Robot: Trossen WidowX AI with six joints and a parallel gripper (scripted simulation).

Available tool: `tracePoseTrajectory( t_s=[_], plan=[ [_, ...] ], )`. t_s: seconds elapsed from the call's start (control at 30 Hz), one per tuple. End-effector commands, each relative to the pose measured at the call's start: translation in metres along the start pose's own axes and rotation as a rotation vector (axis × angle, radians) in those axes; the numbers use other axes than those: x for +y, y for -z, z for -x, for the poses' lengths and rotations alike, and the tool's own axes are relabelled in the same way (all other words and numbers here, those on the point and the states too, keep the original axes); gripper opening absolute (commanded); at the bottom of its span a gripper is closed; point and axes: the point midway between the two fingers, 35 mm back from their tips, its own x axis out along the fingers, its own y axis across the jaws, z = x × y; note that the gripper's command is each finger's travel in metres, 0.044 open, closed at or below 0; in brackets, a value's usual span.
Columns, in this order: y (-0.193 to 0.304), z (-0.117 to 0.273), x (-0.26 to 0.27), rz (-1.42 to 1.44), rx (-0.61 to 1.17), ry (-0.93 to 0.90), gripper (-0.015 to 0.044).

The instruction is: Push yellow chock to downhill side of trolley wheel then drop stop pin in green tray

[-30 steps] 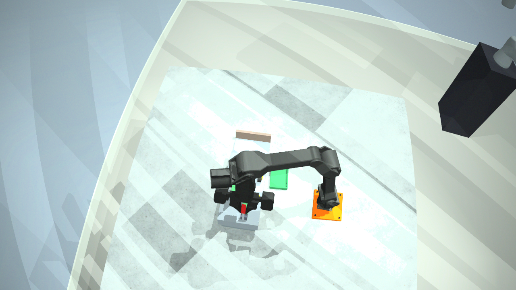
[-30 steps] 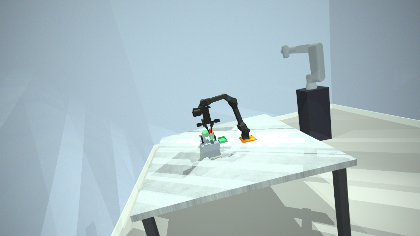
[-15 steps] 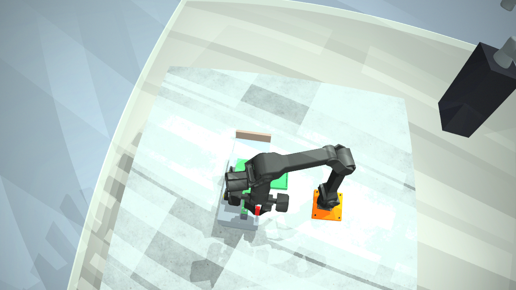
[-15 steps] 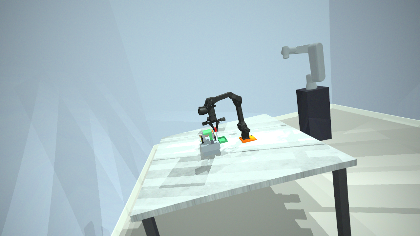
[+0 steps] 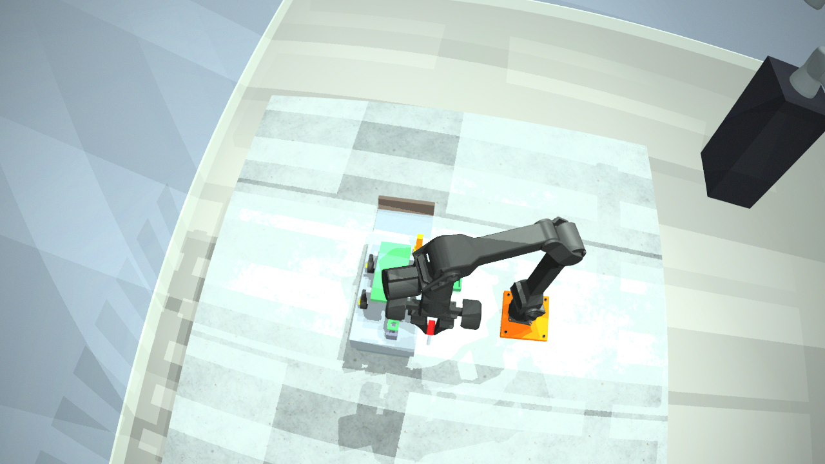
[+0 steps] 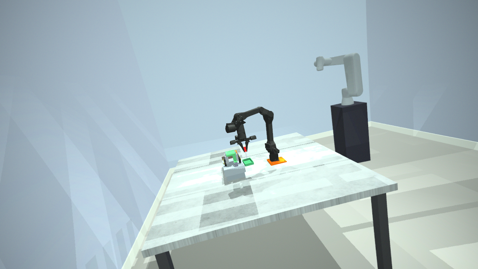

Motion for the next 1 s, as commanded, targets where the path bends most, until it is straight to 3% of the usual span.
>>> tracePoseTrajectory(
  t_s=[0.0,0.97],
  plan=[
    [-0.011,0.001,0.000,-0.003,-0.001,0.003,0.0000],
    [-0.131,0.019,0.004,-0.004,-0.010,0.002,0.0000]
  ],
)
